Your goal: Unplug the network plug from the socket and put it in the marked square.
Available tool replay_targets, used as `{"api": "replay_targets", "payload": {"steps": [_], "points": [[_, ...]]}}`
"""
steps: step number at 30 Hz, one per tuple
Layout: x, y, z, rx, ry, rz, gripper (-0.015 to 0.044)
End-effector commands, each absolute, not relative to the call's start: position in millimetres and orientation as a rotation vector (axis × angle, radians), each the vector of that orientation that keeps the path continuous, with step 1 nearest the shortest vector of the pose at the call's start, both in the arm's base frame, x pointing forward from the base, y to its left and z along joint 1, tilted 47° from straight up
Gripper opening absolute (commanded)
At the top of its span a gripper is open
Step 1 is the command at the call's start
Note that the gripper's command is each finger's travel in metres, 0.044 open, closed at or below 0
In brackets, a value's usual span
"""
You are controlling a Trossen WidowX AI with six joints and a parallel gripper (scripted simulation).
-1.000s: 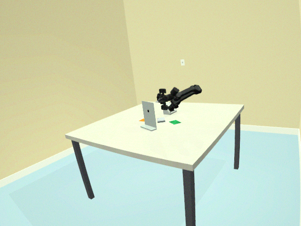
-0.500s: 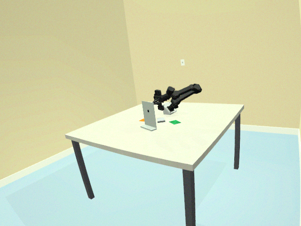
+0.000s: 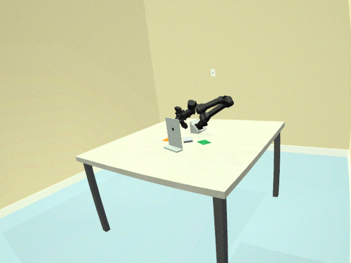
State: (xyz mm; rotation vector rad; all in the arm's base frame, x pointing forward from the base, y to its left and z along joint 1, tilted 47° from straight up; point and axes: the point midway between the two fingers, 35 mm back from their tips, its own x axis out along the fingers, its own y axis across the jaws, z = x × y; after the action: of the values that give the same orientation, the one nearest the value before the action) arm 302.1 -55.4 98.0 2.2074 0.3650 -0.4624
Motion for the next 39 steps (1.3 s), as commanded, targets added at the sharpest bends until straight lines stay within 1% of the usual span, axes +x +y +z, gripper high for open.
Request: {"api": "replay_targets", "payload": {"steps": [1, 20, 39], "points": [[302, -59, 88, 2.19, 0.41, -0.506, 0.0], [287, -79, 34, 2.145, 0.657, -0.721, 0.0], [263, -90, -6, 2.178, 0.91, -0.83, 0.0]]}}
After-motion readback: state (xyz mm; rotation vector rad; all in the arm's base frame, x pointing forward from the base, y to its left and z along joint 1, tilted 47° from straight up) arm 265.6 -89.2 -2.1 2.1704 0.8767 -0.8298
